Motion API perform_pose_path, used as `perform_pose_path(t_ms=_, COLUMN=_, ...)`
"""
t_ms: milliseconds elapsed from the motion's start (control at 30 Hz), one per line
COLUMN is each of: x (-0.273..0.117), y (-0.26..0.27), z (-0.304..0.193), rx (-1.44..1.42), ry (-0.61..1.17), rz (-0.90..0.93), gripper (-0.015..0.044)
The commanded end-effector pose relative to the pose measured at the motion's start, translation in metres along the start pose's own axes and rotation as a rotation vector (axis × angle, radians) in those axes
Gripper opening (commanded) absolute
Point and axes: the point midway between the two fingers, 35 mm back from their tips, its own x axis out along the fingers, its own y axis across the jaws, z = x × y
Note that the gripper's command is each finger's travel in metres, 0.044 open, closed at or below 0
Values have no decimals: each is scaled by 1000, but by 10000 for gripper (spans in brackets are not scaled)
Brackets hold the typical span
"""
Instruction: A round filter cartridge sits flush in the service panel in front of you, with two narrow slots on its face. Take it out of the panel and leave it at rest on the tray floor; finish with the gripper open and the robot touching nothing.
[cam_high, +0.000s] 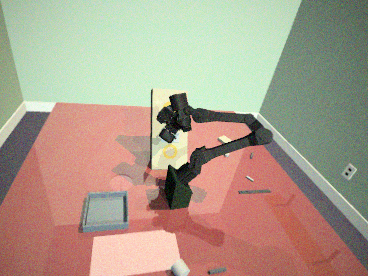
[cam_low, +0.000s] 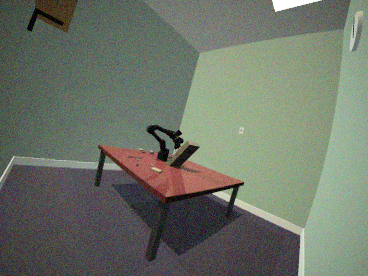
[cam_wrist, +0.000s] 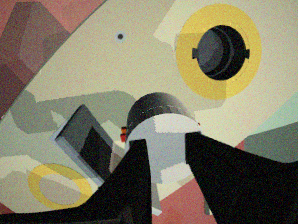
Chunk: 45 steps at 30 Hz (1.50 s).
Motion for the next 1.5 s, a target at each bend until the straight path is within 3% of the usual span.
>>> perform_pose_path(t_ms=0, x=0, y=-1, z=1, rx=0, ry=0, rz=0, gripper=113)
perform_pose_path(t_ms=433, x=0, y=1, z=-3, rx=13, ry=-1, rz=-6, gripper=113)
perform_pose_path(t_ms=667, x=-8, y=-55, z=36, rx=13, ry=-1, rz=-7, gripper=113)
perform_pose_path(t_ms=800, x=-9, y=-61, z=40, rx=14, ry=-1, rz=-7, gripper=113)
perform_pose_path(t_ms=1233, x=-55, y=-106, z=71, rx=33, ry=-9, rz=-8, gripper=440)
perform_pose_path(t_ms=1333, x=-51, y=-101, z=68, rx=82, ry=2, rz=11, gripper=387)
perform_pose_path(t_ms=1467, x=-33, y=-69, z=50, rx=374, ry=93, rz=110, gripper=305)
